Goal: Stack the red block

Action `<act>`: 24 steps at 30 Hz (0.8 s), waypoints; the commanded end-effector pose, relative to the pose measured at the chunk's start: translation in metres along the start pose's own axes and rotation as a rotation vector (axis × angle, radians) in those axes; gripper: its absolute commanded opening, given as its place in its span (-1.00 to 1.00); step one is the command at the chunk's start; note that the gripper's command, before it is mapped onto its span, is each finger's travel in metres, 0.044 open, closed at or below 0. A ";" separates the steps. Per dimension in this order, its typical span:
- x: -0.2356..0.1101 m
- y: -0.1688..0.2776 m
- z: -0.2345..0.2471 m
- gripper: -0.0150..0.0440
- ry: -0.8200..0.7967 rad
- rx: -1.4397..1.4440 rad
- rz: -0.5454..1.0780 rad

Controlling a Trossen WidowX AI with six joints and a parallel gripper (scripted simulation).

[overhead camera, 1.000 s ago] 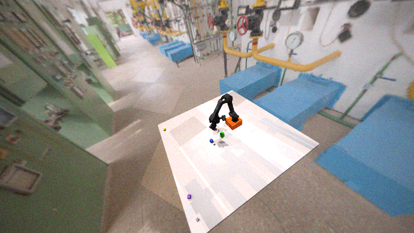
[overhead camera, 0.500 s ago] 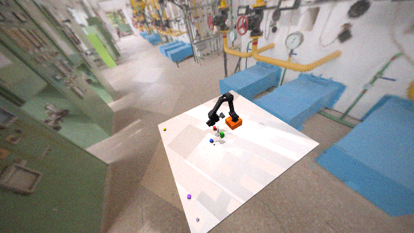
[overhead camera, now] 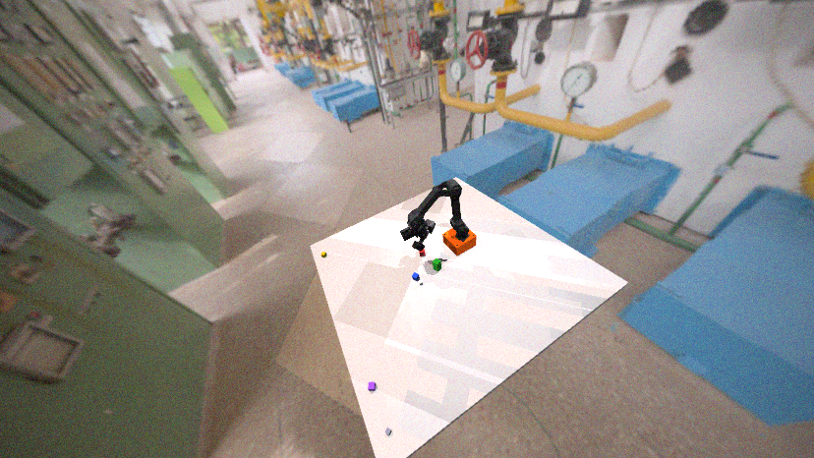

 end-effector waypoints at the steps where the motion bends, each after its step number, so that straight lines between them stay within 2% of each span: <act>1: -0.005 -0.006 -0.003 1.00 -0.093 -0.143 0.001; 15: -0.017 -0.028 -0.013 1.00 -0.365 -0.669 -0.131; 24: -0.017 -0.028 -0.013 1.00 -0.376 -0.694 -0.143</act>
Point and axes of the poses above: the point midway between the two fingers, 35 mm back from their tips, its own x axis out along the fingers, its own z axis across the jaws, y = z × x, the point moved 9 cm from there along -x, back along the fingers, and after that the axes turned 10 degrees about -x, right-handed, at the moved point
